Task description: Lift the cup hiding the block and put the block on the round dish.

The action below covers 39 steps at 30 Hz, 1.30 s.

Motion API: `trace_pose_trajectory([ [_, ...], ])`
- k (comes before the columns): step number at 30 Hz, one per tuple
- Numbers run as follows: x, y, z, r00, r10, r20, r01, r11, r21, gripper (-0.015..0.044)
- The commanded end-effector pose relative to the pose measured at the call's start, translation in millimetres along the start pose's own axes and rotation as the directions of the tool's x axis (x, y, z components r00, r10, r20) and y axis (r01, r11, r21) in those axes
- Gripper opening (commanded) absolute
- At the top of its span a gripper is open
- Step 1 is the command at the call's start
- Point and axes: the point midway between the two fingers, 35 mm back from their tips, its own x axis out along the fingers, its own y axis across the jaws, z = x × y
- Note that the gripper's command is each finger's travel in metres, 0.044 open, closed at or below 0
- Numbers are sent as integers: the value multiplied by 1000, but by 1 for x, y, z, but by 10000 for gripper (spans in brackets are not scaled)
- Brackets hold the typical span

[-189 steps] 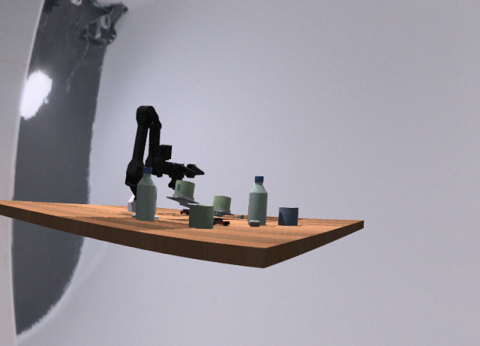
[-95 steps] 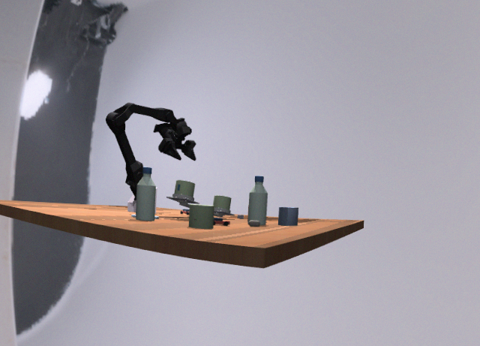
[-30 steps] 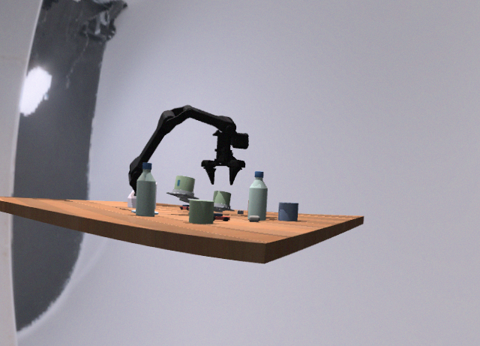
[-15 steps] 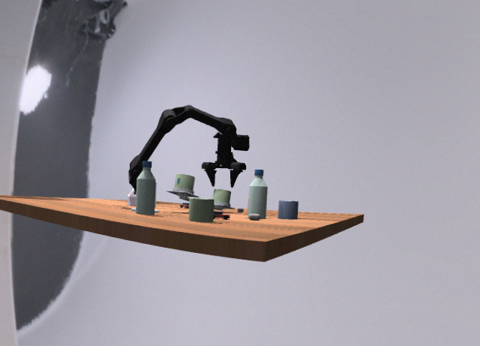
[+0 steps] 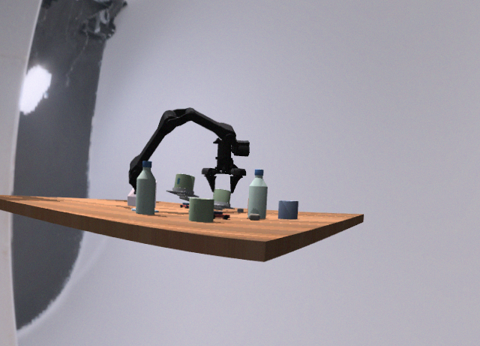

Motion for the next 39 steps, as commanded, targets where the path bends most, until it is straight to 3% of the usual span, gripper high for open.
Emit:
trace_pose_trajectory([
  [1,8,1,-2,1000,3,-8,-3,1000,-4,440],
  [20,36,2,-3,1000,3,-10,-3,1000,-4,440],
  [23,36,2,-3,1000,3,-10,-3,1000,-4,361],
  [31,36,2,-3,1000,3,-10,-3,1000,-4,308],
  [39,31,1,-2,1000,3,-9,-3,1000,-4,98],
])
